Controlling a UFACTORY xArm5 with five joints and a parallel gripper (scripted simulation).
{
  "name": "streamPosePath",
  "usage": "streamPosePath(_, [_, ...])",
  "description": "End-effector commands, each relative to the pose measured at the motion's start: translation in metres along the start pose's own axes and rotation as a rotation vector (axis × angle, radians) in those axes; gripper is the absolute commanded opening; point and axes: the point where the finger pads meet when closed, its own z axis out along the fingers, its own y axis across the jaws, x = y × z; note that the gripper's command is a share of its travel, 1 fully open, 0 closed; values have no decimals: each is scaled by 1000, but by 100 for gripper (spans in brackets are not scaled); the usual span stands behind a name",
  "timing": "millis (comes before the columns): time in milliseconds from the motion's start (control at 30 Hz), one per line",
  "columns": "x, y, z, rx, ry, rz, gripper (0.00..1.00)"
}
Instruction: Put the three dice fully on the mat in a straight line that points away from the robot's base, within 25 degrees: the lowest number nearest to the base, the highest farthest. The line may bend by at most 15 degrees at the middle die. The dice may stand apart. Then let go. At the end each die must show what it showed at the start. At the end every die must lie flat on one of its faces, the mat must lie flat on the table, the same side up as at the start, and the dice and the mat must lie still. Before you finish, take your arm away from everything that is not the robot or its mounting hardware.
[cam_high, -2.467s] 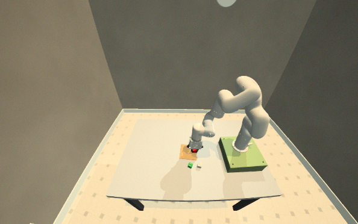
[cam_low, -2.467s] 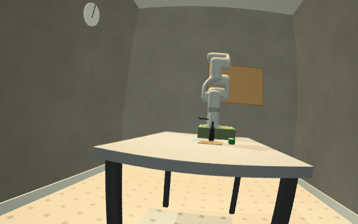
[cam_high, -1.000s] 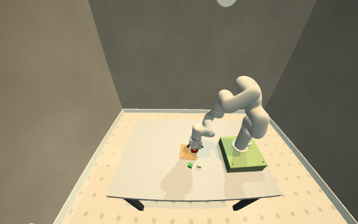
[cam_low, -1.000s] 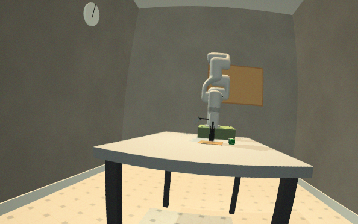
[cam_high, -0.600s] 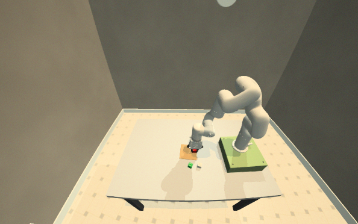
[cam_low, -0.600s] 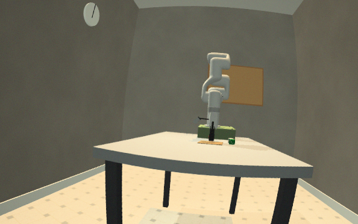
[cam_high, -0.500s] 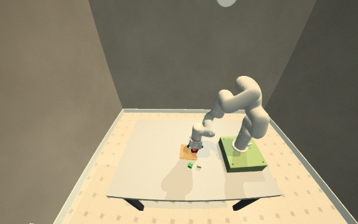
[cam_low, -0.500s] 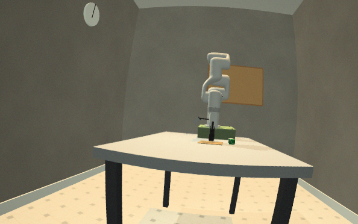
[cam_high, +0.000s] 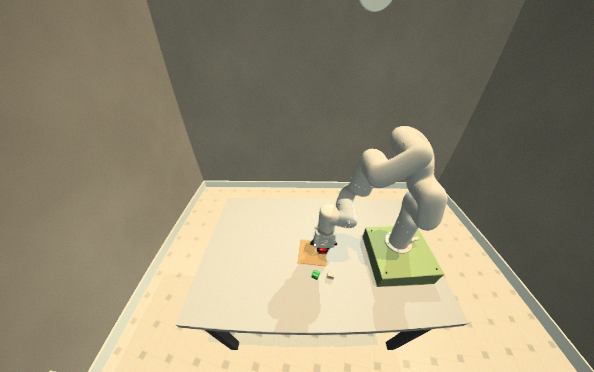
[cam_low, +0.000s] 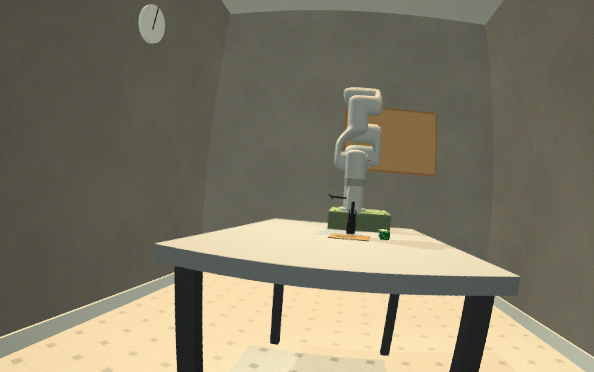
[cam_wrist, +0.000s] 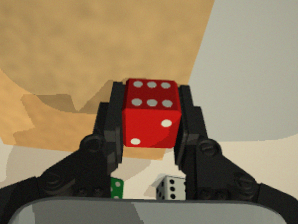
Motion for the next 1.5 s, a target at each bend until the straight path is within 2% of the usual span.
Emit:
streamPosePath(0, [0, -1, -1, 3, 0, 0, 27])
streamPosePath(1467, [0, -1, 3, 3, 0, -1, 27])
